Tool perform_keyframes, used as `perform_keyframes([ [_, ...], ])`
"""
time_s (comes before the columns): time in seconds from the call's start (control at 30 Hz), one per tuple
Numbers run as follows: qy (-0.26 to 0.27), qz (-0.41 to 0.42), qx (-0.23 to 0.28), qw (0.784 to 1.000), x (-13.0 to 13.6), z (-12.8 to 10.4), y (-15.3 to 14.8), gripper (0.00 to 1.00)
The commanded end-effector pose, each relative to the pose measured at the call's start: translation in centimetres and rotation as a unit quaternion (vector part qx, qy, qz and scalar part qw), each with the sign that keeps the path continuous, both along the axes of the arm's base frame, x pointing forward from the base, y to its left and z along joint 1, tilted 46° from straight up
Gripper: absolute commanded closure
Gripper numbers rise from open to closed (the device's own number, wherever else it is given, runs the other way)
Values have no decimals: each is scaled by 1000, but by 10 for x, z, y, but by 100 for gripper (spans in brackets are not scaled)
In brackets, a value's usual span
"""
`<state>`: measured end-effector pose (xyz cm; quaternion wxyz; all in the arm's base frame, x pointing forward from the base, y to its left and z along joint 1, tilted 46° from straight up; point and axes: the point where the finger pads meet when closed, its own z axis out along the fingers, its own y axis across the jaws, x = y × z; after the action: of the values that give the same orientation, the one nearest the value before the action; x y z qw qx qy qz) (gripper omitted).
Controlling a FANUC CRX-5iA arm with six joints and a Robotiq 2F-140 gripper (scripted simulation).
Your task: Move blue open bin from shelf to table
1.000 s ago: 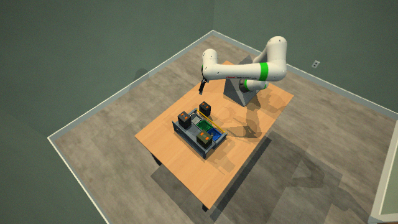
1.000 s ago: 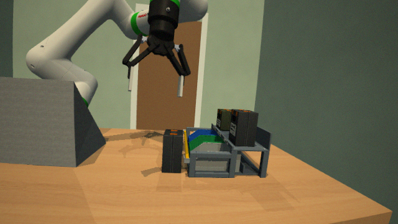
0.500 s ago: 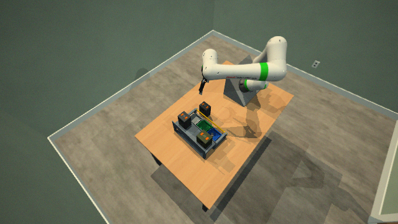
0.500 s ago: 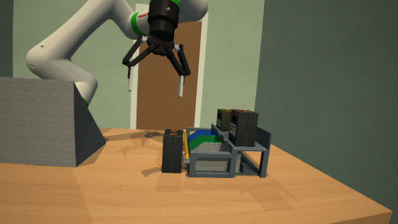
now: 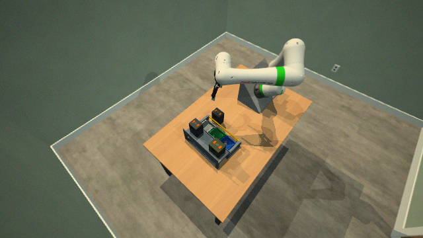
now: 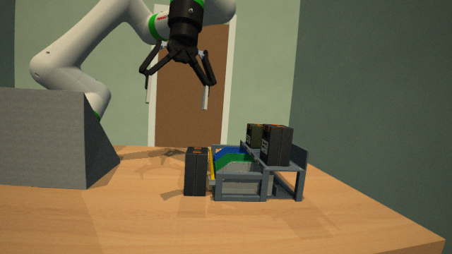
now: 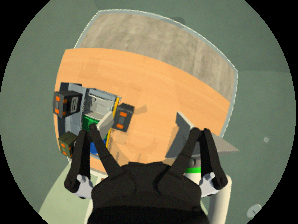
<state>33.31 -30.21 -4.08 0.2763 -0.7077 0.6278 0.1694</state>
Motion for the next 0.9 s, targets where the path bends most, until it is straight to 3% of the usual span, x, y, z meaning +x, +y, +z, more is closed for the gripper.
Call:
perform_keyframes([
  [0.0,0,0,0,1000,0,0,0,0],
  [0.67,0,0,0,1000,0,0,0,0],
  [0.87,64,-93,63,992,32,14,36,0],
])
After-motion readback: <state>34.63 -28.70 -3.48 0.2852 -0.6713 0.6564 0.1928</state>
